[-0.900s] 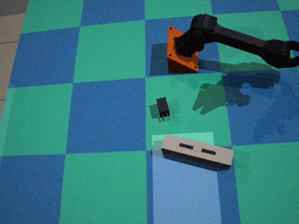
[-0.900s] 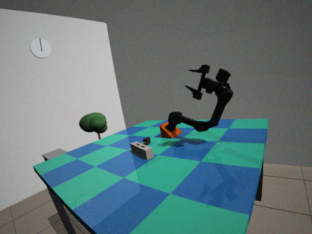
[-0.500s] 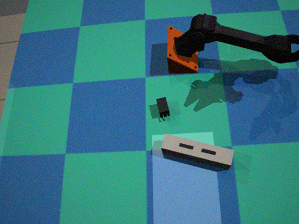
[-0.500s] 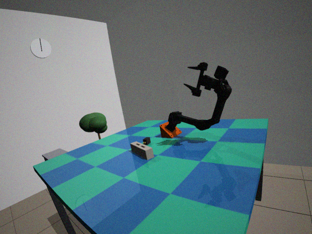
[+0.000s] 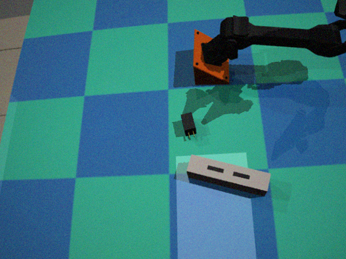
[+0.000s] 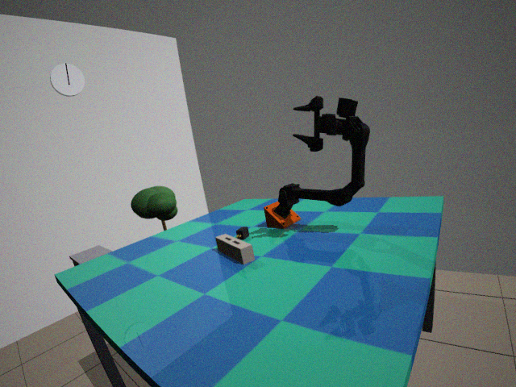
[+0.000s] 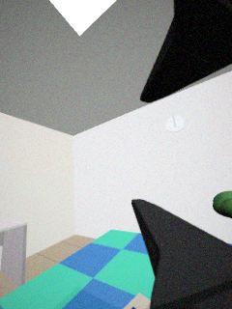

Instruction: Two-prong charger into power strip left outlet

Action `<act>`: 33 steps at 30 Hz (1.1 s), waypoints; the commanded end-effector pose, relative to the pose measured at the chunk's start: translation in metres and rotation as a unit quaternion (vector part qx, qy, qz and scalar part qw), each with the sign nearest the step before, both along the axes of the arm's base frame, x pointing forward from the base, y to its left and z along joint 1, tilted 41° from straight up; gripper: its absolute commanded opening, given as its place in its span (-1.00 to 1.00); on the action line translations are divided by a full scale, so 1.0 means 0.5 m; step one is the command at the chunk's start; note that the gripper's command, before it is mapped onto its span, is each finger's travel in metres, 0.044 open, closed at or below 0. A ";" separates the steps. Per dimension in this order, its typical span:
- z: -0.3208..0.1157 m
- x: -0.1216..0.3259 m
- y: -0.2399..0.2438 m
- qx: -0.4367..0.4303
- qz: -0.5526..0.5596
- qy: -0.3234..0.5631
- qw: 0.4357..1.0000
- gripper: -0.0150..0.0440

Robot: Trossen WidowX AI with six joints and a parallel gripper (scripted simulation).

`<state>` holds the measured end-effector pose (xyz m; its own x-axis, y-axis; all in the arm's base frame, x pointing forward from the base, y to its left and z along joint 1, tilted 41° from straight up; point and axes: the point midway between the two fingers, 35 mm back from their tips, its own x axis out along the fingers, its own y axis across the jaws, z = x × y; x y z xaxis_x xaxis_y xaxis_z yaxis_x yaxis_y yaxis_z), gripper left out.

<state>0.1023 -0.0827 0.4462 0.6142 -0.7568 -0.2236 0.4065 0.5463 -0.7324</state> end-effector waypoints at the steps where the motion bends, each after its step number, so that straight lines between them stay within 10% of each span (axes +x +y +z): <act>1: -0.016 -0.011 -0.037 0.034 0.004 -0.008 0.999 1.00; 33: -0.198 0.005 -0.237 0.246 0.075 0.013 0.966 1.00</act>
<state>0.1033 -0.1949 0.3563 0.6982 -0.4817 -0.5296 0.2922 0.8671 -0.4034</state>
